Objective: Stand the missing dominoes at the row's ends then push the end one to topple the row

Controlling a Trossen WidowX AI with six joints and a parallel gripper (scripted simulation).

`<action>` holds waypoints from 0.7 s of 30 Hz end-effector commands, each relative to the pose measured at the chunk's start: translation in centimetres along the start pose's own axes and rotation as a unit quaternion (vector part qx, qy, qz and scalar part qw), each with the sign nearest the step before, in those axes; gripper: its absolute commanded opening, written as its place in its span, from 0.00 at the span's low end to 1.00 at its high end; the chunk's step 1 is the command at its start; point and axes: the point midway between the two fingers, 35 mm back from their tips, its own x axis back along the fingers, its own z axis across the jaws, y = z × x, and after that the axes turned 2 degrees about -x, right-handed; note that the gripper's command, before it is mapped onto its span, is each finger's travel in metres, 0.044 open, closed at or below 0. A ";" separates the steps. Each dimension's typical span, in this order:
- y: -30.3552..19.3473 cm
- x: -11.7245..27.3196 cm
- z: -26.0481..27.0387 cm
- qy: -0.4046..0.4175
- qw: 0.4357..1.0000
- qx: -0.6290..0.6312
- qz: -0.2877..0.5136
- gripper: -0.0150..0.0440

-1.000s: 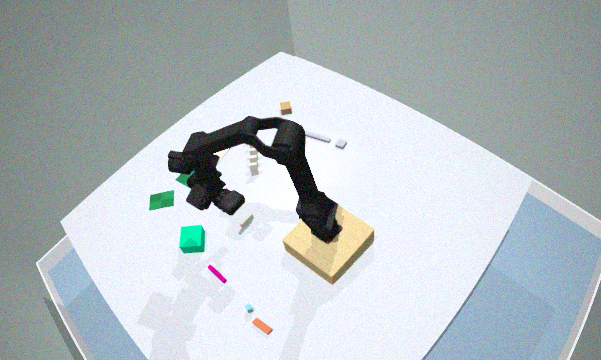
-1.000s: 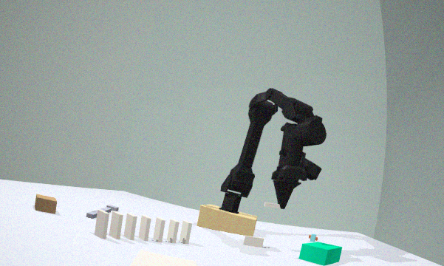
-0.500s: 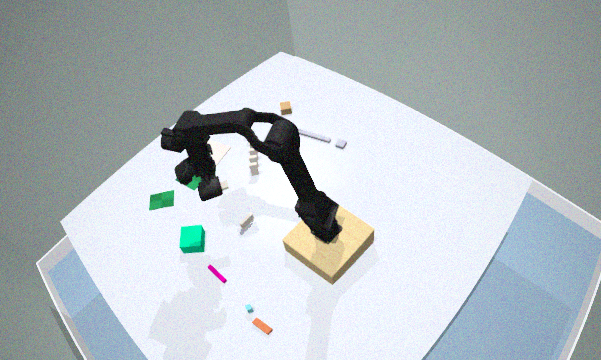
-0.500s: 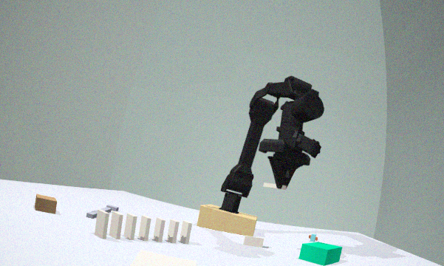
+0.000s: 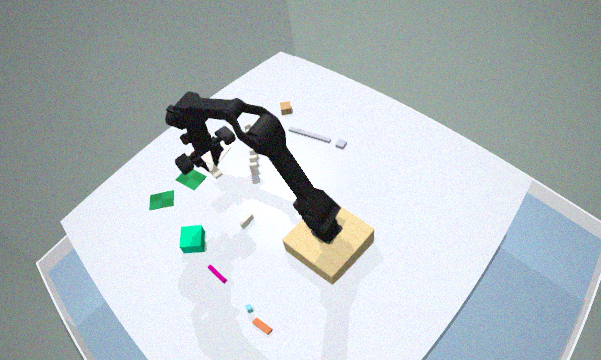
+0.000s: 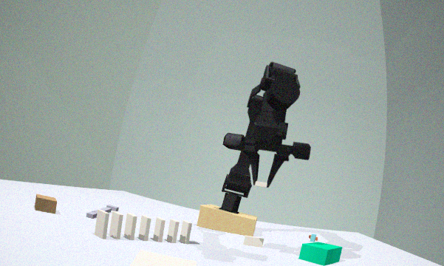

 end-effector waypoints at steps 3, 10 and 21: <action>3.9 0.2 -3.0 0.004 0.952 -0.305 -0.006 0.44; 3.9 0.2 -3.0 0.004 0.952 -0.305 -0.006 0.44; 6.0 -2.1 -2.6 -0.034 0.959 -0.262 -0.101 0.44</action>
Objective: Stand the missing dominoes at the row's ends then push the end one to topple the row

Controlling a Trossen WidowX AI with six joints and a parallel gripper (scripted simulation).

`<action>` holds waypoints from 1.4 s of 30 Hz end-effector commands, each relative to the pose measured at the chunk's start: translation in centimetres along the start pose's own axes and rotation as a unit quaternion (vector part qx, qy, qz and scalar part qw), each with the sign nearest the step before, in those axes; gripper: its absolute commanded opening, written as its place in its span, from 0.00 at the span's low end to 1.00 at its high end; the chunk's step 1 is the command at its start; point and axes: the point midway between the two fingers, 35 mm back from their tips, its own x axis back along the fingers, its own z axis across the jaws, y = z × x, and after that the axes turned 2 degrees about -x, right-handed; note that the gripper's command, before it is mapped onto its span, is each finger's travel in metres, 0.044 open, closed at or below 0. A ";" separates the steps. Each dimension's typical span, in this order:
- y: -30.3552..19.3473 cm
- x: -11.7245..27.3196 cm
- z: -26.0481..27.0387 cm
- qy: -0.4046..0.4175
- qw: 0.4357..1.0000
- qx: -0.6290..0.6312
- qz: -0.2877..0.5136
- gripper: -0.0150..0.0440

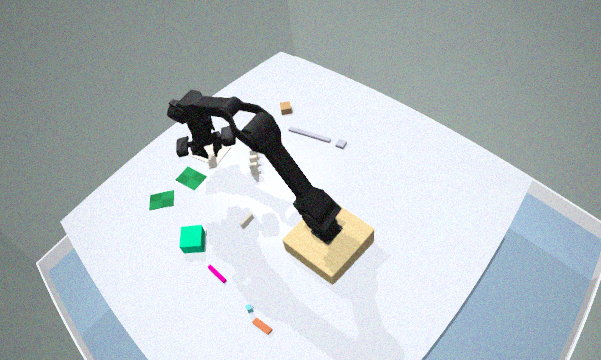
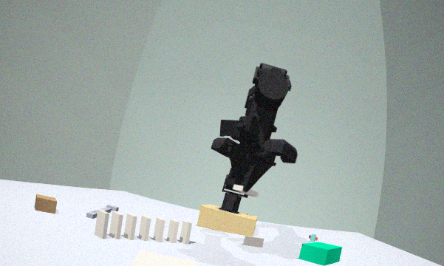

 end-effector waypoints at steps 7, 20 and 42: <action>0.8 -2.0 1.3 -0.006 0.994 0.038 -0.100 0.44; 1.2 -3.6 2.9 -0.008 0.970 0.067 -0.235 0.44; -0.3 -3.4 3.5 -0.003 0.896 0.062 -0.439 0.44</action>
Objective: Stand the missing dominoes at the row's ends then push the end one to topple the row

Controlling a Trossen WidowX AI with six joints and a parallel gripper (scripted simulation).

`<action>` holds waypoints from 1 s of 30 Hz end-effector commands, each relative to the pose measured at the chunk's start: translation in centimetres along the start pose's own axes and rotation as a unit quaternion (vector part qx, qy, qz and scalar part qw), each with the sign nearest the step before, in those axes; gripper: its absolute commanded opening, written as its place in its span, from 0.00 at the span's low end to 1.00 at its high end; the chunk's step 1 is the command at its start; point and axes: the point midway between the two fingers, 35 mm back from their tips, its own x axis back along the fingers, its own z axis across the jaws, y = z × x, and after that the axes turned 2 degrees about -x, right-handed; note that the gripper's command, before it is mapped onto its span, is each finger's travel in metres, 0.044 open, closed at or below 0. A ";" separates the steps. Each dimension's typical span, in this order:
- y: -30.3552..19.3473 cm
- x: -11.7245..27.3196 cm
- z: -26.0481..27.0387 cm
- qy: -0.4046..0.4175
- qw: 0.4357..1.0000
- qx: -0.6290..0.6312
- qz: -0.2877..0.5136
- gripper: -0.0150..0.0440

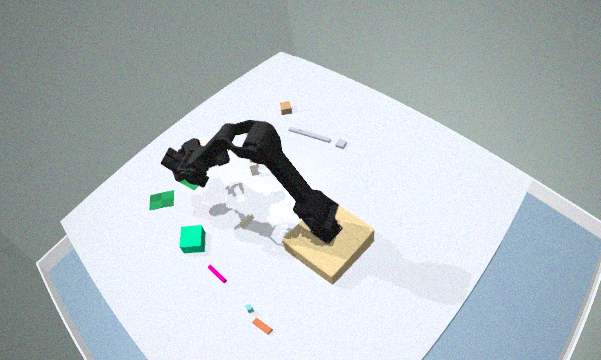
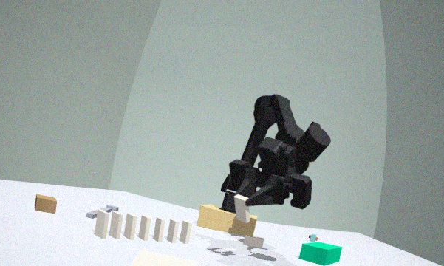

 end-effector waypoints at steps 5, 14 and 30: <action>-0.3 1.2 -0.5 -0.008 0.998 -0.011 -0.068 0.44; -0.8 3.1 -1.7 -0.022 0.989 -0.036 -0.142 0.44; -1.7 5.9 -4.2 -0.045 0.971 -0.080 -0.222 0.44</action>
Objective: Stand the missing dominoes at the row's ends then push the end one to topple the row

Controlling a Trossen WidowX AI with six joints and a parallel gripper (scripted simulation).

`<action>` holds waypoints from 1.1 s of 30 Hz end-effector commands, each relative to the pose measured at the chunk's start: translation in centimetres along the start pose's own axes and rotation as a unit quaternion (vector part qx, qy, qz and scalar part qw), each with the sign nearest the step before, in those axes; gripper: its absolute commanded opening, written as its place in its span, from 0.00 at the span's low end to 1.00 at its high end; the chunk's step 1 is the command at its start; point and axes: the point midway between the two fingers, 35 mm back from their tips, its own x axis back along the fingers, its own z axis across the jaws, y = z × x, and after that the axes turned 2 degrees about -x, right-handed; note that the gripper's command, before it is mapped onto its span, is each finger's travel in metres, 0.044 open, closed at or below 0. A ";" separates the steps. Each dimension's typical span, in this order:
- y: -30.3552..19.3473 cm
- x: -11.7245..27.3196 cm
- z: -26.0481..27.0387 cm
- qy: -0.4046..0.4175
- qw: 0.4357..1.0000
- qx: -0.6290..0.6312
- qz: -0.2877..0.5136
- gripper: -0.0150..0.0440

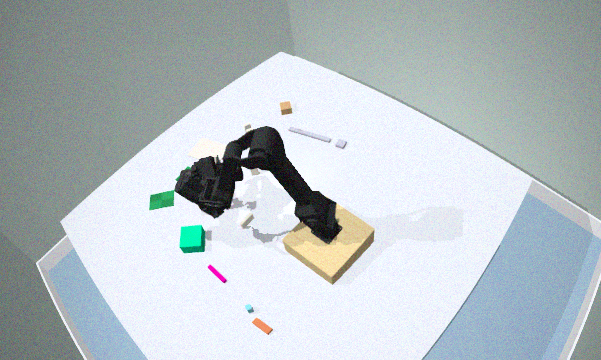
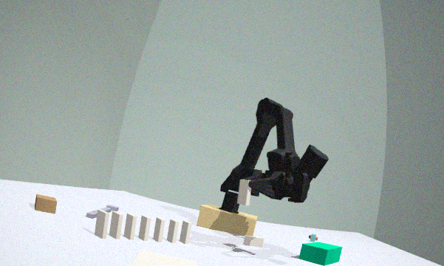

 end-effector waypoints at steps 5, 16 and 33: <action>0.1 0.1 -0.3 -0.002 1.000 -0.001 -0.004 0.44; -0.8 -0.1 -0.1 -0.002 1.000 -0.001 -0.004 0.44; -6.6 -1.1 0.0 -0.002 1.000 -0.001 -0.003 0.44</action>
